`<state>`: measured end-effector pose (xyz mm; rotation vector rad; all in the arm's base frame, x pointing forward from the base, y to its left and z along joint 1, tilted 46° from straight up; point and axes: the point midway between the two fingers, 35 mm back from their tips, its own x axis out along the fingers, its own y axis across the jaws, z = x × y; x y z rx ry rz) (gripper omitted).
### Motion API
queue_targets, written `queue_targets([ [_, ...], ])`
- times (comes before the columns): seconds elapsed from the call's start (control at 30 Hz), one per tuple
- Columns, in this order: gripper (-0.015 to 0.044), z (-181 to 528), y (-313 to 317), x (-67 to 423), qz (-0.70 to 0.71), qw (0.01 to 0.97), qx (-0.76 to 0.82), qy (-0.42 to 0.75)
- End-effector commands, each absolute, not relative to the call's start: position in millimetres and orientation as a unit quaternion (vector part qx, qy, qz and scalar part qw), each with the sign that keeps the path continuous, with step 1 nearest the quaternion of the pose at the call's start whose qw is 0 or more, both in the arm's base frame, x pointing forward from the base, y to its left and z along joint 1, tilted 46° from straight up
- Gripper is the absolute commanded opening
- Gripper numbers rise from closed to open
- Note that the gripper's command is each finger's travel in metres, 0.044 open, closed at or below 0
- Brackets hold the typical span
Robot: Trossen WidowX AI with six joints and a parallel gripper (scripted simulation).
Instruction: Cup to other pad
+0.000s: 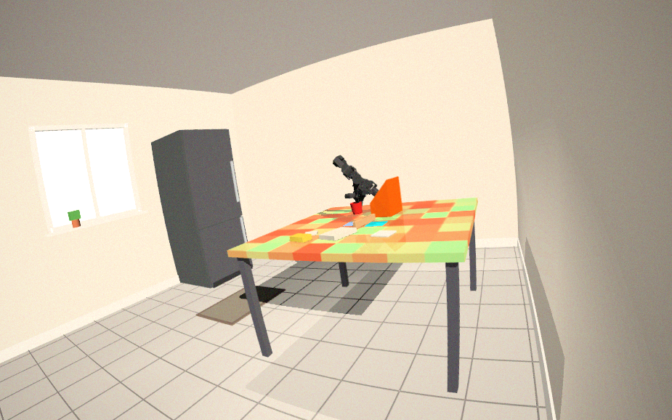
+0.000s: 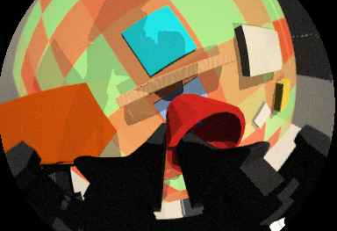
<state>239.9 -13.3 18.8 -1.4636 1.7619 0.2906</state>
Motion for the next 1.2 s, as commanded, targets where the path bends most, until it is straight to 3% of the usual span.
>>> queue_targets([
  [0.0,0.0000,11.9,-5.1,242.4,0.115,0.408,-0.579,0.697],
  [1.17,0.0000,-35.0,45.4,251.2,0.116,0.411,-0.578,0.696],
])
